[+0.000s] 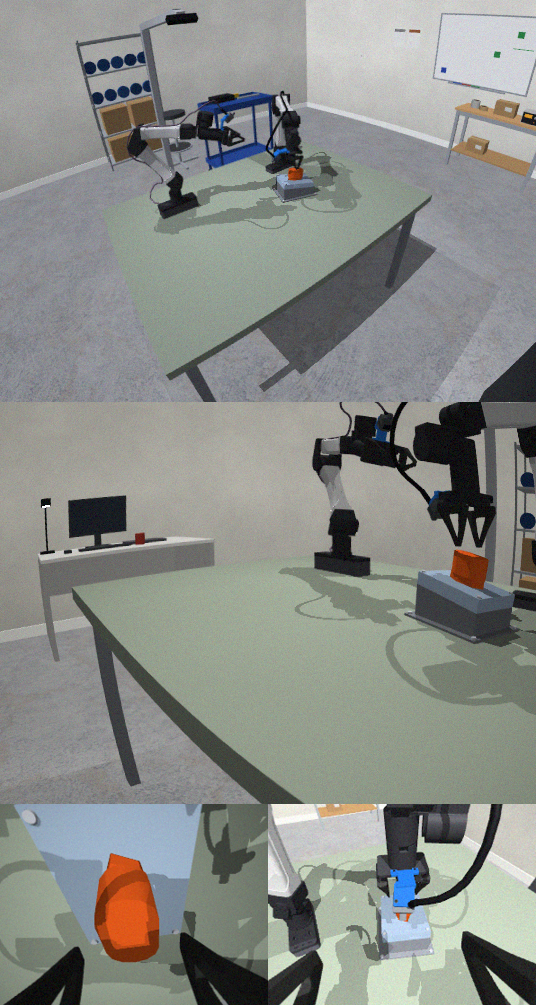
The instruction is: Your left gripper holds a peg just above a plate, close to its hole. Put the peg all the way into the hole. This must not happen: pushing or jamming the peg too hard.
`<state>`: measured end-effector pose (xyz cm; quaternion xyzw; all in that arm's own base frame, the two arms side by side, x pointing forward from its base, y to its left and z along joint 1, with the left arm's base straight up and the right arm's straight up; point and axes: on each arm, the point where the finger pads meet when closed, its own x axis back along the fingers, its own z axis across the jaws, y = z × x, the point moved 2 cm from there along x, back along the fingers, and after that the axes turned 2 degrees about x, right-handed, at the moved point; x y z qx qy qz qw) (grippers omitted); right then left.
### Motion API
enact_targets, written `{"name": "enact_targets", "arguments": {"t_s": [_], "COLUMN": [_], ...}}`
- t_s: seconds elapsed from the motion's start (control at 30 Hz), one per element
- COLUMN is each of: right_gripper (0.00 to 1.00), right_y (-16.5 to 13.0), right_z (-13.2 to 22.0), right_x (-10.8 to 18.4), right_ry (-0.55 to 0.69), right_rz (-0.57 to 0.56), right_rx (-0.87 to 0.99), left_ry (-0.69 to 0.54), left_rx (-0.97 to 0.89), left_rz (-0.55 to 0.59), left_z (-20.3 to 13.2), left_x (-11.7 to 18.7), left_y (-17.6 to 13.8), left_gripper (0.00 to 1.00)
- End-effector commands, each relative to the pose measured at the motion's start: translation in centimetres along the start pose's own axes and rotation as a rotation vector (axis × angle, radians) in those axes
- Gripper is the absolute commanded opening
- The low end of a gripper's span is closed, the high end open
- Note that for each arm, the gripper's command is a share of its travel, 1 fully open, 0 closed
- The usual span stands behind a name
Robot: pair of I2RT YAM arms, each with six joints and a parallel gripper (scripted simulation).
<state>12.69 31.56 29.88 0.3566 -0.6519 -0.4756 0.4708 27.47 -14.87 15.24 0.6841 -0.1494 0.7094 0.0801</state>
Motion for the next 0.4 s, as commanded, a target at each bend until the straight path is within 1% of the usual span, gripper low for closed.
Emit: {"name": "enact_targets", "arguments": {"t_s": [0.0, 0.37], "right_gripper": [1.00, 1.00], "right_y": [1.43, 1.43], "right_z": [-0.17, -0.17], "right_x": [0.60, 0.60], "right_ry": [-0.008, -0.008], "right_rz": [-0.043, -0.043], "right_rx": [0.008, 0.008], "left_ry": [0.024, 0.025], "left_rx": [0.007, 0.005], "left_rz": [-0.013, -0.009], "left_z": [0.40, 0.39], "left_x": [0.91, 0.92], "left_y": [-0.03, 0.01], "left_gripper": [0.70, 0.70]}}
